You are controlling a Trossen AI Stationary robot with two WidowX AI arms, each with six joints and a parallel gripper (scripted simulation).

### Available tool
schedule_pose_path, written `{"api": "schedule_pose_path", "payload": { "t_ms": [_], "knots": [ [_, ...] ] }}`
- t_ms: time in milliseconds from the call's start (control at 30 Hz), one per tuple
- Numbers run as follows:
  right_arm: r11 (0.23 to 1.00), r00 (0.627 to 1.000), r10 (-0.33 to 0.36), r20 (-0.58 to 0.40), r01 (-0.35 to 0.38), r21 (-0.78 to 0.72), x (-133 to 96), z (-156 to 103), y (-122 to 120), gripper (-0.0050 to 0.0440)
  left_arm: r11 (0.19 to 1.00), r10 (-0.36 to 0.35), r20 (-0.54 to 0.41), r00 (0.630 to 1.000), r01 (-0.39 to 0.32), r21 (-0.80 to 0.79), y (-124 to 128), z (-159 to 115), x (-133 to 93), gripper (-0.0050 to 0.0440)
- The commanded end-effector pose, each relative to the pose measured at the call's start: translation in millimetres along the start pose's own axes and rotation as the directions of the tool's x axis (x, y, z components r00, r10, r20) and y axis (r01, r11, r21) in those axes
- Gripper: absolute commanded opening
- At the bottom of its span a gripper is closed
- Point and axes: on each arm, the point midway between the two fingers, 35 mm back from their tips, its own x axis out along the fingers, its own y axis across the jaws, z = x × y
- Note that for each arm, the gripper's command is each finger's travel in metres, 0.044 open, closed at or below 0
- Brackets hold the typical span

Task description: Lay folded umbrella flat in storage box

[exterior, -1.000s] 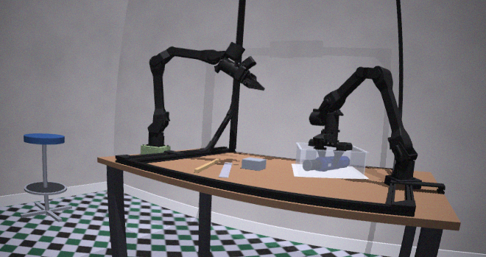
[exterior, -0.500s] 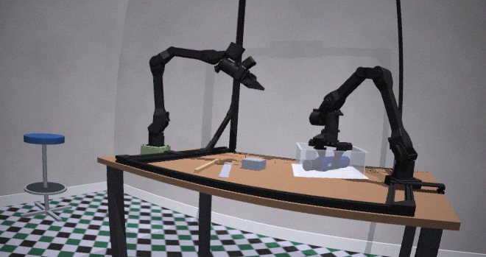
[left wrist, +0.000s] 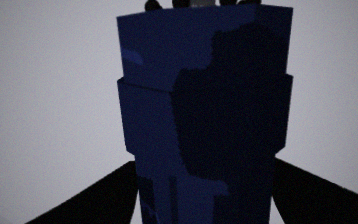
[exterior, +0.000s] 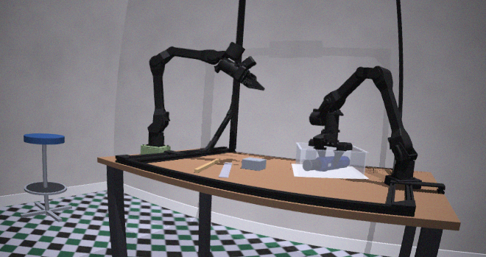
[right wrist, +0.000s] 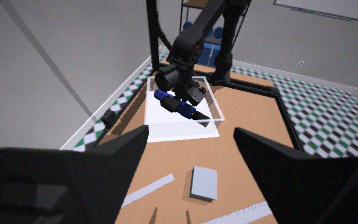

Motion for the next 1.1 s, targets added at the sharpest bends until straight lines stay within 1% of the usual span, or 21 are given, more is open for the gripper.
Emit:
{"api": "schedule_pose_path", "payload": {
  "t_ms": [0,967,1067],
  "knots": [
    [1.000,1.000,0.003,-0.001,-0.003,-0.001,0.1,-0.2,0.5,0.0400,1.000,-0.003,0.001,1.000,0.003,-0.006,-0.7,0.4,0.1,0.0302],
    [1.000,1.000,0.003,-0.001,-0.003,-0.001,0.1,-0.2,0.5,0.0400,1.000,-0.003,0.001,1.000,0.003,-0.006,-0.7,0.4,0.1,0.0307],
    [1.000,1.000,0.003,-0.001,-0.003,-0.001,0.1,-0.2,0.5,0.0400,1.000,-0.003,0.001,1.000,0.003,-0.006,-0.7,0.4,0.1,0.0379]
  ]
}}
